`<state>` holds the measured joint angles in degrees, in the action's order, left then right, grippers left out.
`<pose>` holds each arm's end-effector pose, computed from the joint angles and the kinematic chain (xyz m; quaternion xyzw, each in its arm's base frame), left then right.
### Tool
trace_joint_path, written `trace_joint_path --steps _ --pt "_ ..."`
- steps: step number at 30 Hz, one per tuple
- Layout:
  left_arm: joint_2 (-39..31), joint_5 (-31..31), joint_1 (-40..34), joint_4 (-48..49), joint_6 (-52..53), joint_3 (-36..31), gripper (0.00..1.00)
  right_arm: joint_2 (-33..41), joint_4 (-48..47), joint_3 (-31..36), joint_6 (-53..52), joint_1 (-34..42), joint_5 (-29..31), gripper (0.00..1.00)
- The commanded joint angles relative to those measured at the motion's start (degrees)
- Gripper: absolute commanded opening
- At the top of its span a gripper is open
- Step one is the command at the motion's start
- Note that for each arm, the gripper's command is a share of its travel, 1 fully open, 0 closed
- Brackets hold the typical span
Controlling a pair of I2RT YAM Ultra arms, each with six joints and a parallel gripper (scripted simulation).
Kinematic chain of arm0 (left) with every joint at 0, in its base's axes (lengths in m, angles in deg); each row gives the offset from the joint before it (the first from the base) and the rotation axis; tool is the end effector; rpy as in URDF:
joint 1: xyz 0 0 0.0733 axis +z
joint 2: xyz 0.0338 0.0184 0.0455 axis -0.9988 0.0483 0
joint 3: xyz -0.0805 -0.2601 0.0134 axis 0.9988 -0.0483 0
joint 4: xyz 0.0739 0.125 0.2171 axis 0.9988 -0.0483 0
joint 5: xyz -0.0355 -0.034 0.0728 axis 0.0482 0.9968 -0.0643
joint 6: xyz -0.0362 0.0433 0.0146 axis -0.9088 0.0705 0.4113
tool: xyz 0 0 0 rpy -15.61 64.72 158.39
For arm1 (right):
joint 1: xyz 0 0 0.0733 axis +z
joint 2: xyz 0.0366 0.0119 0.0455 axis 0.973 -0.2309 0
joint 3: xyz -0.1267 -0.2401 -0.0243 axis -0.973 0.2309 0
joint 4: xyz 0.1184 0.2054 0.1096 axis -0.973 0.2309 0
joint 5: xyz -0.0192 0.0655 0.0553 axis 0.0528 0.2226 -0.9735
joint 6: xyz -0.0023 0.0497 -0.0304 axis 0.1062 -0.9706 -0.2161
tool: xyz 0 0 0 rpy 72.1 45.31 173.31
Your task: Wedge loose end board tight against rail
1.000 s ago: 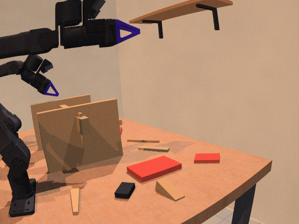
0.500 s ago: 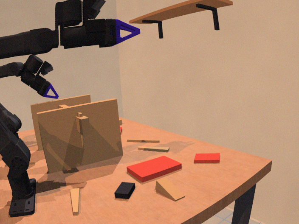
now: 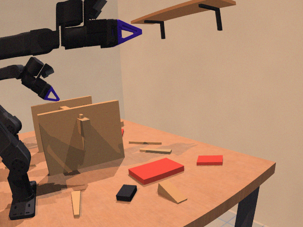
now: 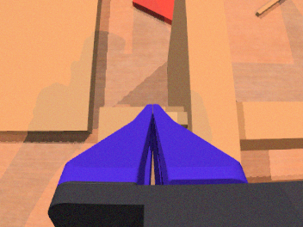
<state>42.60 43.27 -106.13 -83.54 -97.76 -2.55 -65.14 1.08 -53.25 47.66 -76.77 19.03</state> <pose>0.1569 -0.0357 0.2955 -0.0796 0.8974 0.0392 0.4323 0.2447 0.0005 0.4078 0.0003 0.7055 -0.0002 0.7087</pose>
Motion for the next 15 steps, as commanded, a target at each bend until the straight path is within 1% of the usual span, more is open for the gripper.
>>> trace_joint_path --steps 1,5,6,8,15 --pt "-2.12 0.09 0.12 1.05 0.46 -1.29 0.00 -0.44 -1.17 -0.59 -0.32 0.42 0.27 0.20" --pt "-1.62 -0.10 0.13 1.30 0.50 -0.46 0.00 -0.44 -1.17 -0.59 -0.32 0.42 0.27 0.20" --pt "-2.19 -0.02 0.61 1.44 0.47 -2.30 0.00 -0.44 -1.17 -0.59 -0.32 0.42 0.27 0.20" --pt "-1.70 0.04 0.81 1.31 0.51 -1.56 0.00 -0.44 -1.17 -0.59 -0.32 0.42 0.27 0.20" --pt "-2.48 0.16 0.78 2.49 0.58 -2.98 0.00 -0.44 -1.17 -0.59 -0.32 0.42 0.27 0.20"
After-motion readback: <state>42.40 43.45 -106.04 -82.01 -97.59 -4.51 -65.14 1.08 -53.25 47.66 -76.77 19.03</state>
